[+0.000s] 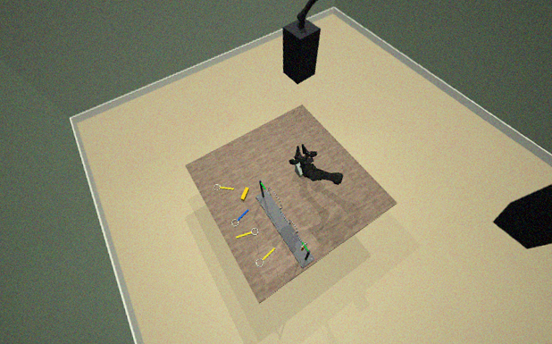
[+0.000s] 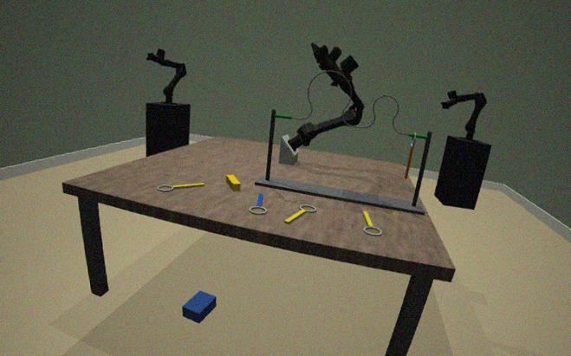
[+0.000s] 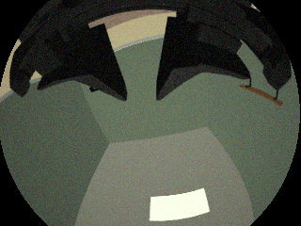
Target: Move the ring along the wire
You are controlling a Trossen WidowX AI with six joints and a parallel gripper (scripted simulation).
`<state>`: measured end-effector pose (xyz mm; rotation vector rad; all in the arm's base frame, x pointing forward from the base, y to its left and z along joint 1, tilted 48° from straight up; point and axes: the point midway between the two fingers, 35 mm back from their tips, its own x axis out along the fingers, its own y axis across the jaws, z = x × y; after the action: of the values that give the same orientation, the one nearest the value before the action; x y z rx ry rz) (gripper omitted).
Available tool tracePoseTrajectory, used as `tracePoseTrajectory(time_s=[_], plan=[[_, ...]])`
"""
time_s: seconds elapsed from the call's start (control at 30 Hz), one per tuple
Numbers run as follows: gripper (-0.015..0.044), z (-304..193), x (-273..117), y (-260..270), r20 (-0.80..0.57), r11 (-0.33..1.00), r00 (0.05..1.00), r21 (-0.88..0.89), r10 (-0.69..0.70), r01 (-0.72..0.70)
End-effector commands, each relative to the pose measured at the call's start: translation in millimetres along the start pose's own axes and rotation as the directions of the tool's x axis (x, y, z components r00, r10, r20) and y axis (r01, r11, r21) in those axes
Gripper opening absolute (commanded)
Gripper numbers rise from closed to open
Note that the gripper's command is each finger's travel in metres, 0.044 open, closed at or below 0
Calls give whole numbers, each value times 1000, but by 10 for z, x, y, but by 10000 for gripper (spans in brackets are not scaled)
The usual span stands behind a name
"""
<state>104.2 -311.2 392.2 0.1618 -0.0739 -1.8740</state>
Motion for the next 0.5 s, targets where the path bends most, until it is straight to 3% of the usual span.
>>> tracePoseTrajectory(time_s=[0.0, 0.47], plan=[[160, -10, -217, 350, -10, 992, 992, 31, 124, -123], [160, -23, -1383, 1315, -44, 830, 836, 161, 547, -534]])
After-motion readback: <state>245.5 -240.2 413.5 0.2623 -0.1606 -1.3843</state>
